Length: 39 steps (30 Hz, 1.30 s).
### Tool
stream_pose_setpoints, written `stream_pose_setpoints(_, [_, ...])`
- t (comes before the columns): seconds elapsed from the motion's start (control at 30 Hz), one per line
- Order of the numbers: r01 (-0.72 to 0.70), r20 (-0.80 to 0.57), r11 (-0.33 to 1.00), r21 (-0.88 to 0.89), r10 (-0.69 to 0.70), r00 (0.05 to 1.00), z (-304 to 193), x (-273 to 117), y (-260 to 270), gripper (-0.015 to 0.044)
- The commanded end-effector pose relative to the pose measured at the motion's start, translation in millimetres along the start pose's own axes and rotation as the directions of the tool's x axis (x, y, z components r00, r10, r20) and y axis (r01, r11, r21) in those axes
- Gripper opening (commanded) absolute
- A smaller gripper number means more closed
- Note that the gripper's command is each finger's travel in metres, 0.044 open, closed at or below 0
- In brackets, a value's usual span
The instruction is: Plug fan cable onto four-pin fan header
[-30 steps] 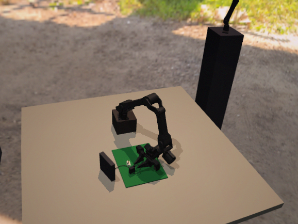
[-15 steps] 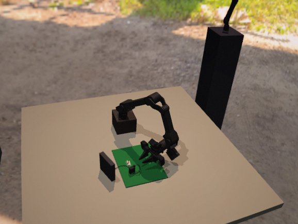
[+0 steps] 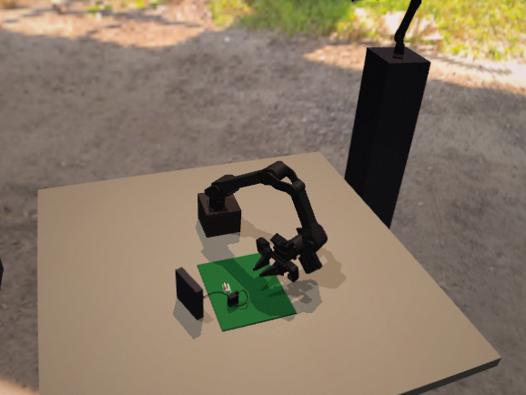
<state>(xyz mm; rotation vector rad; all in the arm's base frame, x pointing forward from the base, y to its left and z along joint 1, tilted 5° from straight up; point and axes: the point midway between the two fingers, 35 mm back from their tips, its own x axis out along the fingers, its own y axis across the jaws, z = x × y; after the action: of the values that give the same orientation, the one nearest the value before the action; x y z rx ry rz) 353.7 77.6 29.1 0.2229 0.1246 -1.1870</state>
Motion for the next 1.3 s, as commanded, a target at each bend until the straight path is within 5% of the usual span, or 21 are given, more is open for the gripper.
stream_pose_setpoints(0.0, [0.019, -0.007, 1.000, 0.001, -0.019, 1.000, 1, -3, -1, 0.0193])
stream_pose_setpoints(0.33, [0.198, -0.163, 0.979, -0.046, -0.203, 0.965, 8, 14, -18, 0.0440])
stream_pose_setpoints(0.8, [0.333, -0.427, 0.933, -0.136, -0.358, 0.830, 13, 27, -31, 0.0440])
stream_pose_setpoints(1.27, [0.320, -0.686, 0.927, -0.197, -0.364, 0.630, 20, 29, -31, 0.0440])
